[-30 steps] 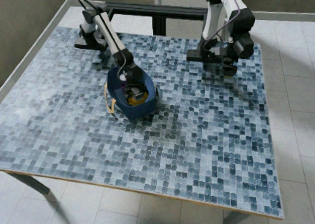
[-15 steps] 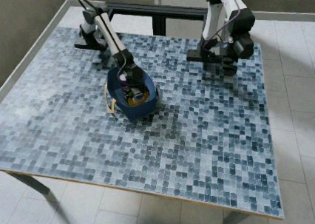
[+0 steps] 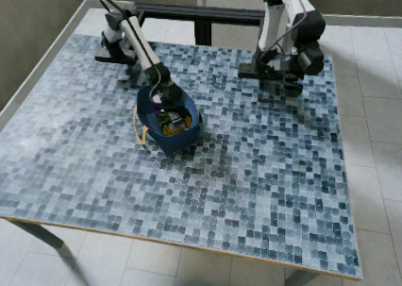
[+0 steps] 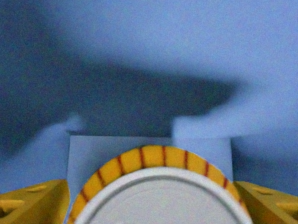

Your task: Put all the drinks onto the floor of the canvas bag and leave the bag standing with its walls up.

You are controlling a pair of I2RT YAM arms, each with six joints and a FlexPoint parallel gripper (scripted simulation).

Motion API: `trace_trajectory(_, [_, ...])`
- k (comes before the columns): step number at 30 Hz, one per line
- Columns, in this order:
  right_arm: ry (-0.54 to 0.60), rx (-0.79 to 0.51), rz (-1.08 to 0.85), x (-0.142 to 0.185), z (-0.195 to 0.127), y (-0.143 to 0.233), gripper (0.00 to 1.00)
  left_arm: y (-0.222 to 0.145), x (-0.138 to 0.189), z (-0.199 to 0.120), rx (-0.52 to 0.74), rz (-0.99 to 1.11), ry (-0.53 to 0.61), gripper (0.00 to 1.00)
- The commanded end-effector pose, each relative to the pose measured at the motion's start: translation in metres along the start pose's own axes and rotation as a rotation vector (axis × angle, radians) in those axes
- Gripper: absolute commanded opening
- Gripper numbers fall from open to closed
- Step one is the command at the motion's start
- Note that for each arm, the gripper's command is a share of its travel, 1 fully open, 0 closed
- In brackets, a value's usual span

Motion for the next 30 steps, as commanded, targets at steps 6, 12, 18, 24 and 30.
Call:
trace_trajectory(6, [-0.069,-0.013,0.001,-0.02,-0.014,0.007,0.86,0.002,-0.001,-0.014,-0.061,0.011,0.031,1.0])
trace_trajectory(12, [-0.069,-0.013,0.001,-0.02,-0.014,0.007,0.86,0.002,-0.001,-0.014,-0.061,0.011,0.031,1.0])
trace_trajectory(18, [-0.069,-0.013,0.001,-0.02,-0.014,0.007,0.86,0.002,-0.001,-0.014,-0.061,0.011,0.031,1.0])
trace_trajectory(24, [-0.05,-0.008,-0.002,-0.032,-0.041,0.007,0.86,0.002,-0.001,-0.014,-0.061,0.011,0.031,1.0])
trace_trajectory(30, [-0.058,-0.01,0.0,-0.041,-0.056,0.006,0.86,0.002,-0.001,-0.014,-0.061,0.011,0.031,1.0])
Point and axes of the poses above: on each arm, the point where the finger pads meet when closed, its own z axis out along the fingers, its own y axis across the jaws, x = y × z, the point moved 10 cm from there along -z, back along the fingers, and after that the axes turned 6 degrees about z, right-handed, at the moved point
